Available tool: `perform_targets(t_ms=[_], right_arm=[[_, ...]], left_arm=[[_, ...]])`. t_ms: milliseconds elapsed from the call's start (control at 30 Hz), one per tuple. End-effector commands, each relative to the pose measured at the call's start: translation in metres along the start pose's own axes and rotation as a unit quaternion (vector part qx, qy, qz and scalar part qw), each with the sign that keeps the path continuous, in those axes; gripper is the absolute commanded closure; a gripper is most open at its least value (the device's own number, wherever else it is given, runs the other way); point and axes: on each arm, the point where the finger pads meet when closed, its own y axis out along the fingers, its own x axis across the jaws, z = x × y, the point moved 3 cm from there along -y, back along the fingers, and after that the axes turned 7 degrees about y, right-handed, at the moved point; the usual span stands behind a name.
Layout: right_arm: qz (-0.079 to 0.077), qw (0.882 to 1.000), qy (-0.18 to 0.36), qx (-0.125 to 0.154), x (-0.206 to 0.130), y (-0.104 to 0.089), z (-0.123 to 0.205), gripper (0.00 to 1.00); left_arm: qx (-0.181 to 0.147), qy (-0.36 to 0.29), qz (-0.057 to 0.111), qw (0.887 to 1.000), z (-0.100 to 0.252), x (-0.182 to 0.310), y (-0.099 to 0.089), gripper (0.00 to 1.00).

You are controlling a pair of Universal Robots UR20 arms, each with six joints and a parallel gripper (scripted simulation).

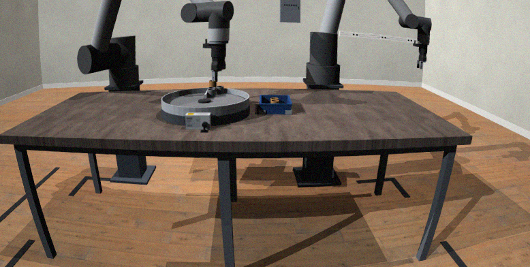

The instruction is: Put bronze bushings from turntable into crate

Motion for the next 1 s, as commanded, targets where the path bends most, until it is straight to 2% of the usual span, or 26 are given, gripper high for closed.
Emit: perform_targets(t_ms=[0,233,967], right_arm=[[0.000,1.000,0.000,0.000,0.000,-0.019,0.000,1.00],[0.000,1.000,0.000,0.000,0.000,-0.039,0.000,1.00],[0.000,1.000,0.000,0.000,0.000,-0.040,0.000,1.00]], left_arm=[[-0.001,0.000,0.000,1.000,0.000,0.000,-0.001,0.00],[-0.001,0.000,0.000,1.000,0.000,0.000,-0.001,0.00],[-0.001,0.000,0.000,1.000,0.000,0.000,-0.001,0.00]])
